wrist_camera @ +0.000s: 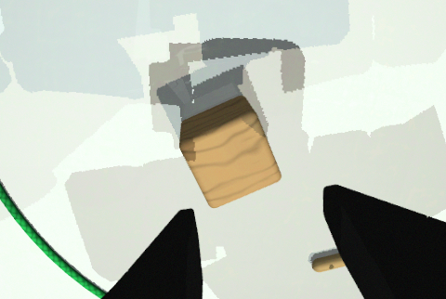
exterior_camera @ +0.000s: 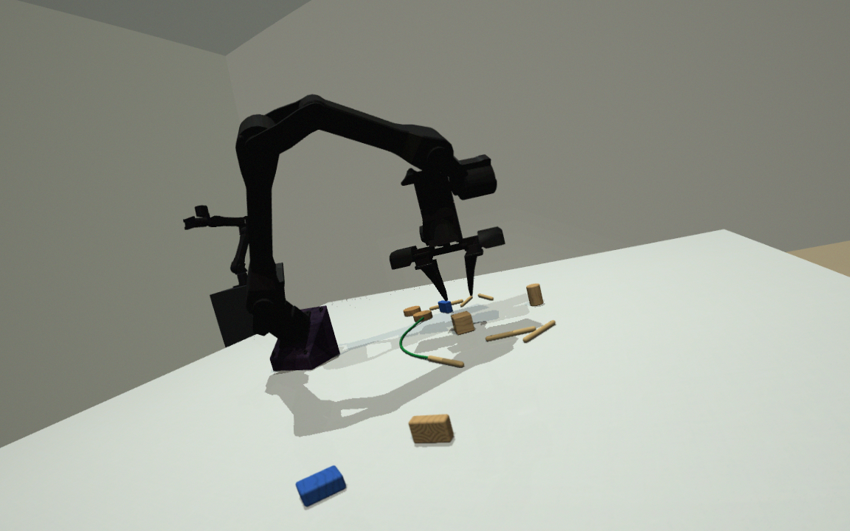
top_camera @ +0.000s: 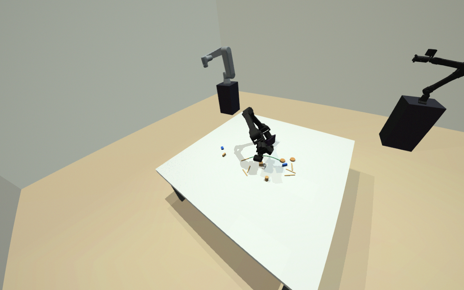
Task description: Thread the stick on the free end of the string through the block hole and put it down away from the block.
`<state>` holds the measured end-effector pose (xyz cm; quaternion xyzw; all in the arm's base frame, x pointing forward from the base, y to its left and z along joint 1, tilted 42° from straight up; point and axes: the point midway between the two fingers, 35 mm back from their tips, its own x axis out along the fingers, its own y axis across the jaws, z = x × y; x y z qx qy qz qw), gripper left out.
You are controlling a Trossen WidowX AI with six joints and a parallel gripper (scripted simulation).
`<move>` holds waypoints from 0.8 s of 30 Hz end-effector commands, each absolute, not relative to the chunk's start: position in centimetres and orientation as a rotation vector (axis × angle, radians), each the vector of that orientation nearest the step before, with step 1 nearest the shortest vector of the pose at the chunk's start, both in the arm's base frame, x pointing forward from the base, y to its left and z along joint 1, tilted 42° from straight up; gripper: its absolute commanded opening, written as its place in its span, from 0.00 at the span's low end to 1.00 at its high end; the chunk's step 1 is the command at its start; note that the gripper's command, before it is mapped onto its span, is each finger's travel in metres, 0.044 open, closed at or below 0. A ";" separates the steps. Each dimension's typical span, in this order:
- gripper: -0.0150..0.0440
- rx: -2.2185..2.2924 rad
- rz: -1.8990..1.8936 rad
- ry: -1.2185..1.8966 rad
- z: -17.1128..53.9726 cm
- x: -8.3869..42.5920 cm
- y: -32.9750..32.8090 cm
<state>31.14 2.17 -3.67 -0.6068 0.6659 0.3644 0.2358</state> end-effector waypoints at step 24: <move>0.34 -1.664 0.999 1.827 -3.7 31.1 2.2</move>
